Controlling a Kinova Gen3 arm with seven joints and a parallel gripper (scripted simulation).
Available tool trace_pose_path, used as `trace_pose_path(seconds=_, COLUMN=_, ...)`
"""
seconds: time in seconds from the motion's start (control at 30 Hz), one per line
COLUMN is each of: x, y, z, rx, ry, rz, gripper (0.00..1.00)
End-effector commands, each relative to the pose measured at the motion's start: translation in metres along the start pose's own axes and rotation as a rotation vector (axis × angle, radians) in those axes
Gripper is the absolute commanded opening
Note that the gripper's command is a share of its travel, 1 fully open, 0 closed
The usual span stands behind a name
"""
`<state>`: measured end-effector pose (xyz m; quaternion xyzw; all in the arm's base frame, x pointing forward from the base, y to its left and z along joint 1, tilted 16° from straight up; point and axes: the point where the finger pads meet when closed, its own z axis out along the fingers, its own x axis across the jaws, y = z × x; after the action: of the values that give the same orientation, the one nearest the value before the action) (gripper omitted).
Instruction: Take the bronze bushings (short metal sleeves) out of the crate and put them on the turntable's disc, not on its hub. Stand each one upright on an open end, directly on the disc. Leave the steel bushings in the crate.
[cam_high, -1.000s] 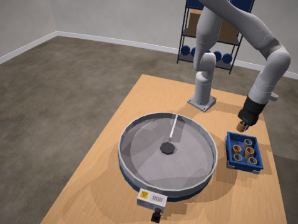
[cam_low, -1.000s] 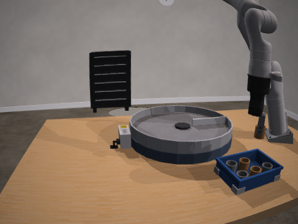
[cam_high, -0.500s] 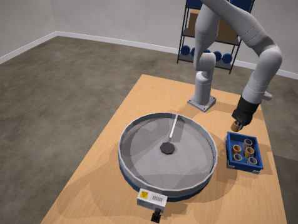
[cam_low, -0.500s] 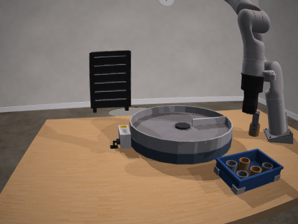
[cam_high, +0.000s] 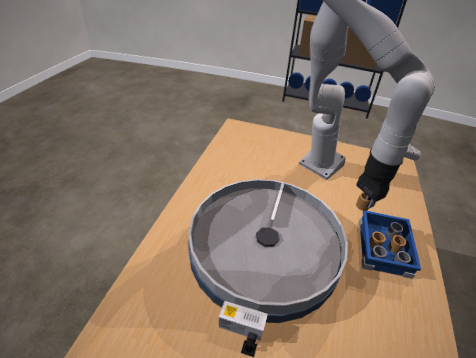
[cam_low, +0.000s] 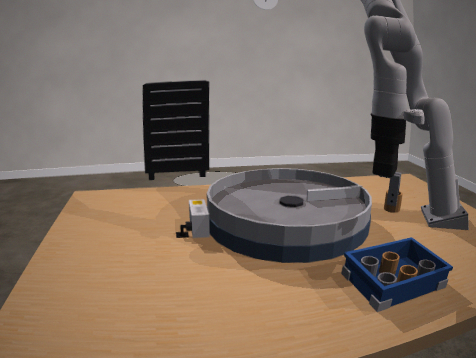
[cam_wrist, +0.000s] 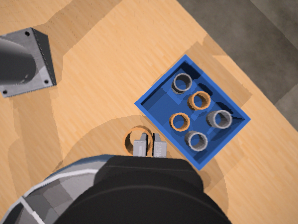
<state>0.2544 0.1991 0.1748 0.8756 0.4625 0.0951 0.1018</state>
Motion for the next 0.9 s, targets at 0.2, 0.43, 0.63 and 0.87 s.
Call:
trace_pose_path(seconds=0.2, x=-0.011, y=0.027, z=-0.002, rx=-0.012, ry=0.004, rz=0.023, gripper=0.0)
trace_pose_path(seconds=0.43, x=-0.023, y=0.049, z=-0.002, rx=-0.012, ry=0.004, rz=0.023, gripper=0.0)
trace_pose_path(seconds=0.63, x=-0.029, y=0.061, z=-0.002, rx=-0.012, ry=0.004, rz=0.023, gripper=0.0)
trace_pose_path(seconds=0.87, x=-0.041, y=0.082, z=-0.002, rx=-0.012, ry=0.004, rz=0.023, gripper=0.0)
